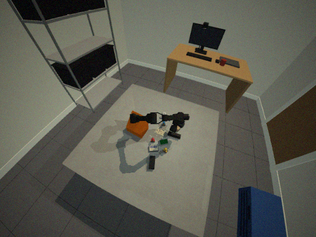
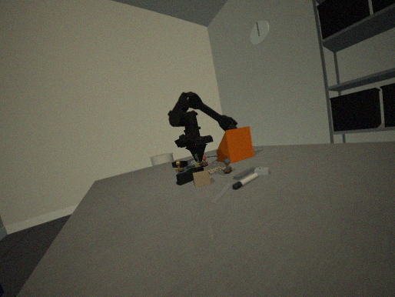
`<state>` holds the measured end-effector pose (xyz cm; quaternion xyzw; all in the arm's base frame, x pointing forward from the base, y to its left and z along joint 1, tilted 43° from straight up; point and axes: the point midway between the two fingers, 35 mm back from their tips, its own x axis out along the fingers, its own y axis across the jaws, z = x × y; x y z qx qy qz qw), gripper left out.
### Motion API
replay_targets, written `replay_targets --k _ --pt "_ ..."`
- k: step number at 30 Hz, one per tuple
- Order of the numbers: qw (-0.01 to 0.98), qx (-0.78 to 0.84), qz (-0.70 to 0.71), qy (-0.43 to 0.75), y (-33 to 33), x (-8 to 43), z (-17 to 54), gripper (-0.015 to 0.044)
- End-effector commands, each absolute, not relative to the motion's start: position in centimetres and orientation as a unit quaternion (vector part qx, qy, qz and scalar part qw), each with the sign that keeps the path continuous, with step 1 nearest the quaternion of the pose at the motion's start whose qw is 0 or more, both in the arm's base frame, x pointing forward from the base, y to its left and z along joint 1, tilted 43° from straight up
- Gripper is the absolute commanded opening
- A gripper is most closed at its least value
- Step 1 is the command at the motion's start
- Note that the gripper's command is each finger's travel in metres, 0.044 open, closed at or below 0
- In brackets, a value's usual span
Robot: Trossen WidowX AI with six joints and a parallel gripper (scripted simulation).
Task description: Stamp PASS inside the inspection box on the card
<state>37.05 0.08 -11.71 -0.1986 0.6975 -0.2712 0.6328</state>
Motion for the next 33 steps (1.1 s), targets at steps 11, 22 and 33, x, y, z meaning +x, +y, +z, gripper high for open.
replay_targets --k 11,22,33 --pt "0.634 -0.195 -0.268 0.699 0.7 37.1 -11.1 0.0000" --pt "0.634 -0.194 -0.267 0.699 1.1 37.1 -10.7 0.0000" --pt "0.634 -0.192 -0.265 0.700 -1.4 36.7 -7.9 0.0000"
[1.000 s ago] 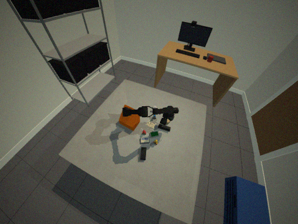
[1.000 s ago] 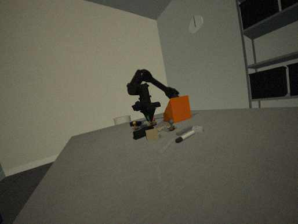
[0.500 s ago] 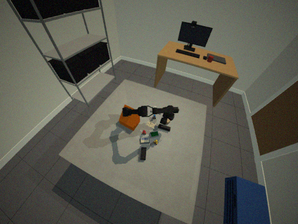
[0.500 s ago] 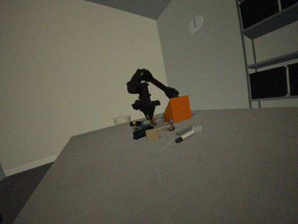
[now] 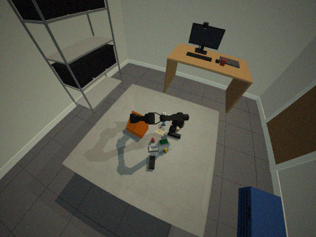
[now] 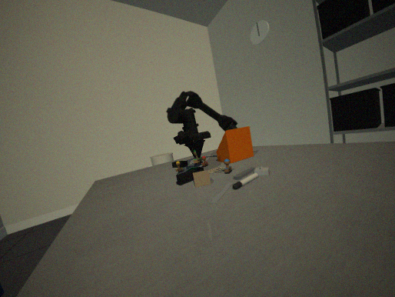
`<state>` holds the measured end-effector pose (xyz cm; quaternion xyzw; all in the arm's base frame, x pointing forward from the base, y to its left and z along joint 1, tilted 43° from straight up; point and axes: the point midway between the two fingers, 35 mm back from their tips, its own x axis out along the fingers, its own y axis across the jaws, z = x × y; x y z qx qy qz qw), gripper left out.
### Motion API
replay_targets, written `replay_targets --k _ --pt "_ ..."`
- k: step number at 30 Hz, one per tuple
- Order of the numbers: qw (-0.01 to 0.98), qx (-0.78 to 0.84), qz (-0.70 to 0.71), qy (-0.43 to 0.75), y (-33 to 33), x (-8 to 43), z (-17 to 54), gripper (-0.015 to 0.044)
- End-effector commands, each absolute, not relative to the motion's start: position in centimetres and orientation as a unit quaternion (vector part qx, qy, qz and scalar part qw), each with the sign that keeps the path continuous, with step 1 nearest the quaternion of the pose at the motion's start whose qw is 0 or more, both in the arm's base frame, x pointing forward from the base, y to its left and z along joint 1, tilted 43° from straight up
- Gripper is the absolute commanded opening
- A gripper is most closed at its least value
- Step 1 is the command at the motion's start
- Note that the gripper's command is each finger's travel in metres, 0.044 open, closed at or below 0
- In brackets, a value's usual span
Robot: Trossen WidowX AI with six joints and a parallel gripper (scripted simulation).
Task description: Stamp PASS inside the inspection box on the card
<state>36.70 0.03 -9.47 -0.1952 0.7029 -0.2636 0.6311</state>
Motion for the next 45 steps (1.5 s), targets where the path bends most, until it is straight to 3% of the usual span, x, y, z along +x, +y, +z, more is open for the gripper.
replay_targets --k 1,23,45 --pt "0.634 -0.192 -0.265 0.700 -1.8 36.6 -7.5 0.0000" --pt "0.631 -0.196 -0.269 0.701 -9.9 32.0 0.1 0.0000" --pt "0.631 -0.196 -0.269 0.701 -10.8 31.7 -0.5 0.0000"
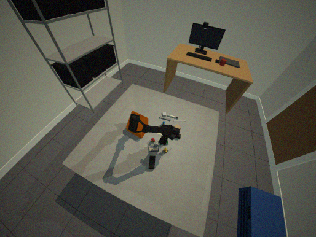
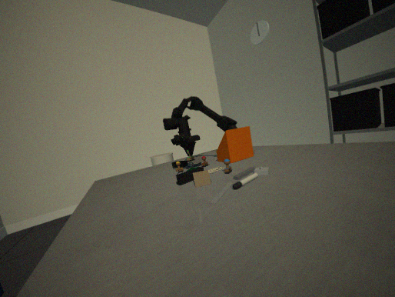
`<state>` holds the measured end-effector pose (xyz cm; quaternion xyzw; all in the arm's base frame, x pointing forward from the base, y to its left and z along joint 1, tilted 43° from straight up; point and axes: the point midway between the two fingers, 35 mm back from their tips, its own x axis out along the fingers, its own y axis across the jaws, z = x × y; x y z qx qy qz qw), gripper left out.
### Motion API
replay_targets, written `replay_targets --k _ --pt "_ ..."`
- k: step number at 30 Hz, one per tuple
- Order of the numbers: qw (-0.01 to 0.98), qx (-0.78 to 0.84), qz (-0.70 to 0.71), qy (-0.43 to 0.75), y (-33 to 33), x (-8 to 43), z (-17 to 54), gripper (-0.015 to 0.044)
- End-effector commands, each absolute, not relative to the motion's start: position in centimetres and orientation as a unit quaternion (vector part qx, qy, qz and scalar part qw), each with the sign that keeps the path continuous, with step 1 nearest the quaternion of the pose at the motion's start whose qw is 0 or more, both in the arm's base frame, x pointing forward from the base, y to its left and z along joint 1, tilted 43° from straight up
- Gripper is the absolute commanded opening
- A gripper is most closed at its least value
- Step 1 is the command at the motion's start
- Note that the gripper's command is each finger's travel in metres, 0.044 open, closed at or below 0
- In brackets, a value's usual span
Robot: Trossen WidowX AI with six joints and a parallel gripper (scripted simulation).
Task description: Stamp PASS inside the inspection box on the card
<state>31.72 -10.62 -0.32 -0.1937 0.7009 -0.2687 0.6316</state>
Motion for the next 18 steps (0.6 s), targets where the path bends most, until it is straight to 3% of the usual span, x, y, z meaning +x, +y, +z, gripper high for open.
replay_targets --k 1,18 --pt "0.631 -0.196 -0.269 0.701 -10.88 31.70 -0.54 0.0000" --pt "0.631 -0.196 -0.269 0.700 -11.65 31.61 -1.37 0.0000"
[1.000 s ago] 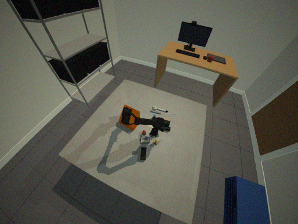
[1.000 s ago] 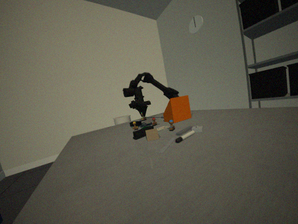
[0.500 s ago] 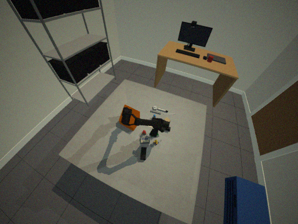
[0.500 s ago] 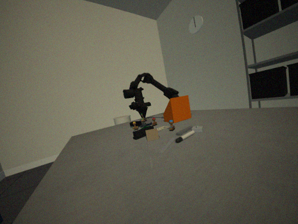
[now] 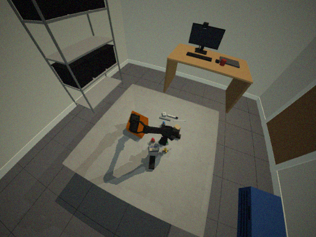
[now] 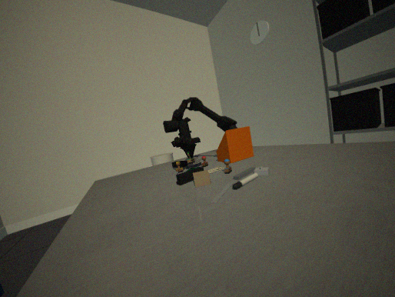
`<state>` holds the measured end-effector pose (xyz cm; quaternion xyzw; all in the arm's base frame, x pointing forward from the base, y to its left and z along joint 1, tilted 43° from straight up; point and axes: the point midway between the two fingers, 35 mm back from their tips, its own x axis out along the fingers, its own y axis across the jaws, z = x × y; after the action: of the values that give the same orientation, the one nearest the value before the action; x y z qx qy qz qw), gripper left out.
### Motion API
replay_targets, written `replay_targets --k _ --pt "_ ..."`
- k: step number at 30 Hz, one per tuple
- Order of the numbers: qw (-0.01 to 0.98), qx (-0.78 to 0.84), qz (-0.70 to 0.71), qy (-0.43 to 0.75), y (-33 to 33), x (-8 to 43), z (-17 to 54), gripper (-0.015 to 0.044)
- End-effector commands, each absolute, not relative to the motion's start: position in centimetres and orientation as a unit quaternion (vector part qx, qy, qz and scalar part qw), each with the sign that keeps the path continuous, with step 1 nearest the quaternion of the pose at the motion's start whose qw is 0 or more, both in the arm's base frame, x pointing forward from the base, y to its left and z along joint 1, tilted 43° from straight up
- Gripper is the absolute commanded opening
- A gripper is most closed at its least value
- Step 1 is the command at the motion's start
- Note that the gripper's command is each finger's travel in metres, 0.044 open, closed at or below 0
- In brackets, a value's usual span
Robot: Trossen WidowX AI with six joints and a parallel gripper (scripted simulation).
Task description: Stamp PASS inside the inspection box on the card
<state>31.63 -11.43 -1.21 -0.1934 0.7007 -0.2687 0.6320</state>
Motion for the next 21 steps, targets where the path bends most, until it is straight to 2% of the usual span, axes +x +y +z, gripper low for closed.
replay_targets --k 1,21 --pt "0.631 -0.196 -0.269 0.700 -11.69 31.60 -1.42 0.0000" --pt "0.632 -0.195 -0.269 0.700 -12.59 31.43 -2.37 0.0000"
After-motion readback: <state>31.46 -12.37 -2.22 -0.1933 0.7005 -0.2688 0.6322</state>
